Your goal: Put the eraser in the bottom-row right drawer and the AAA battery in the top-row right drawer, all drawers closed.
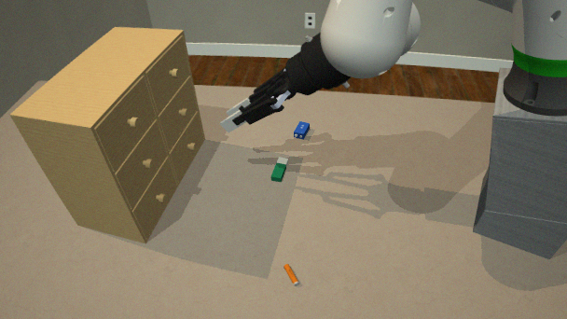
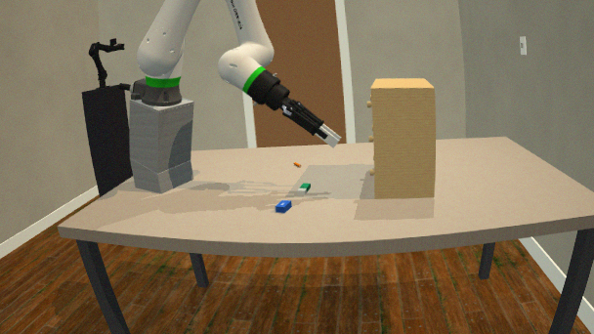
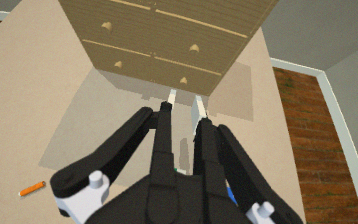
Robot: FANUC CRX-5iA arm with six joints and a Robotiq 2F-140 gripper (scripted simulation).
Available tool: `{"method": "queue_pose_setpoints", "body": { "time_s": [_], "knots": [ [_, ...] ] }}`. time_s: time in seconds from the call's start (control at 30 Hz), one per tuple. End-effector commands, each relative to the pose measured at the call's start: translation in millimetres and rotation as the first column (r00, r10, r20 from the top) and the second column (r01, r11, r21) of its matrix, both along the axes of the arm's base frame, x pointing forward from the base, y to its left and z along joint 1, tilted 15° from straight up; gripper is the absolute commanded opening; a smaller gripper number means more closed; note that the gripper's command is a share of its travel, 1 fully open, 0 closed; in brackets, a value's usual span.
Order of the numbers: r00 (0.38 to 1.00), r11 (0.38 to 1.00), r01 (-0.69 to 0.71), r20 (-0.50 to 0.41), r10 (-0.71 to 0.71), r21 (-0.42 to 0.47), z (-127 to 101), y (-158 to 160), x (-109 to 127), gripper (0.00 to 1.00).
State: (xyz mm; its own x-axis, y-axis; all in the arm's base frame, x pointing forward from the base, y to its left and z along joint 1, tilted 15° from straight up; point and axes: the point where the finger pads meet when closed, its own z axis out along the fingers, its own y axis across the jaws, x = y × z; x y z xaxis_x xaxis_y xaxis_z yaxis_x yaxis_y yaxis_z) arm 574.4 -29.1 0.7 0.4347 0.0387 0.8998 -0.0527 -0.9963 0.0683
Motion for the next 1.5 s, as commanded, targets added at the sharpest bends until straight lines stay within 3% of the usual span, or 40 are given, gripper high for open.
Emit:
{"method": "queue_pose_setpoints", "body": {
  "time_s": [0.0, 0.4, 0.87, 1.1, 1.47],
  "knots": [
    [1.0, 1.0, 0.0, 0.0, 0.0, 0.0, 0.1, 0.0, 0.1, 0.2],
    [1.0, 1.0, 0.0, 0.0, 0.0, 0.0, -8.1, -1.1, 9.7, 0.2],
    [1.0, 1.0, 0.0, 0.0, 0.0, 0.0, -55.0, -7.3, 64.9, 0.2],
    [1.0, 1.0, 0.0, 0.0, 0.0, 0.0, -68.0, -9.0, 80.2, 0.2],
    [1.0, 1.0, 0.0, 0.0, 0.0, 0.0, -72.7, -9.6, 85.7, 0.2]
  ]
}}
